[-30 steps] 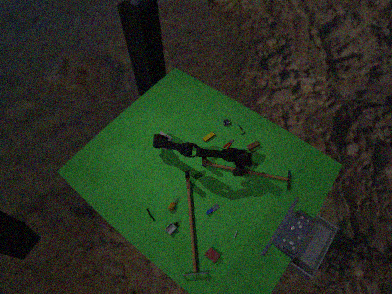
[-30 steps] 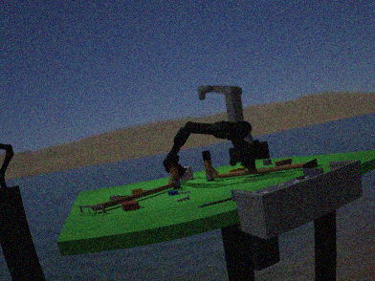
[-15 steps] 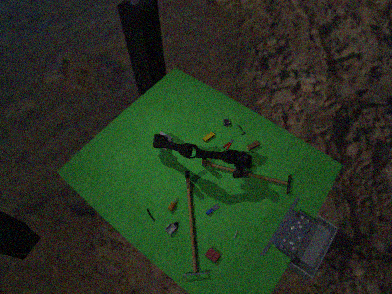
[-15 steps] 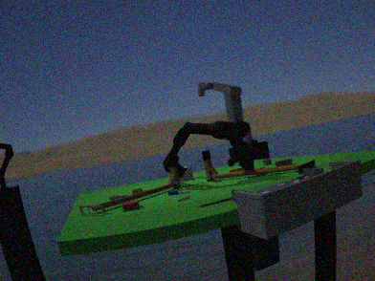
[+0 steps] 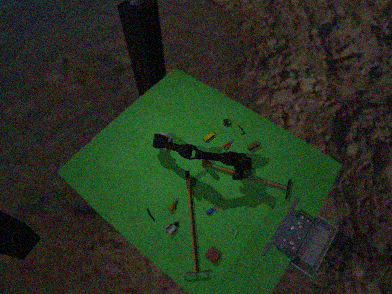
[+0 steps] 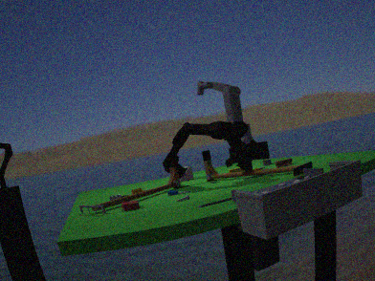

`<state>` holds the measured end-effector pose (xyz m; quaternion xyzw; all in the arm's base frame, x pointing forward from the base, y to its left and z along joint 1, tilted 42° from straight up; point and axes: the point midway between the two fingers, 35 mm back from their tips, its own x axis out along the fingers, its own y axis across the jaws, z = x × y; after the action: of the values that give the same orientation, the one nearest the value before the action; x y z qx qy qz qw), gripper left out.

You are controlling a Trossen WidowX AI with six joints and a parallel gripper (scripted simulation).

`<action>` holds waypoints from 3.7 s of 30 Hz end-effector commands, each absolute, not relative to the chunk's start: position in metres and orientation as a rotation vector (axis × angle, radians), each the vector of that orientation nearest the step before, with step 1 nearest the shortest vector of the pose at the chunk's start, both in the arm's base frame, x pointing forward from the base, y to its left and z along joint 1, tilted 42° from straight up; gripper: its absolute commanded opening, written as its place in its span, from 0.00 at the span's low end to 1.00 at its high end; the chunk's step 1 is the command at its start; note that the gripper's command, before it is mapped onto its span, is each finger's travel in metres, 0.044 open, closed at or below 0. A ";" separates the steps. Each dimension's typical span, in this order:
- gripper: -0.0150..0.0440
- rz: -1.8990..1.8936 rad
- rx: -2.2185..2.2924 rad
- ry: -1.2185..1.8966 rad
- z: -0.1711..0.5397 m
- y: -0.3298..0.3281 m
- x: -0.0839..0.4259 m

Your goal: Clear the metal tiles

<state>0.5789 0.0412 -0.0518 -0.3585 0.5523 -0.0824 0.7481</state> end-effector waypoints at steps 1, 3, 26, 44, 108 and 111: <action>0.25 -0.180 -0.784 1.207 -0.051 0.042 0.579; 0.25 -0.181 -0.782 1.204 -0.048 0.045 0.579; 0.25 -0.247 -0.766 1.344 -0.056 0.072 0.533; 0.25 -0.270 -0.766 1.384 -0.066 0.064 0.525; 0.25 -0.316 -0.738 1.375 -0.027 0.017 0.538; 0.25 -0.319 -0.737 1.375 -0.025 0.015 0.539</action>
<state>0.5370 0.0212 -0.0306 -0.3303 0.6186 -0.1386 0.6993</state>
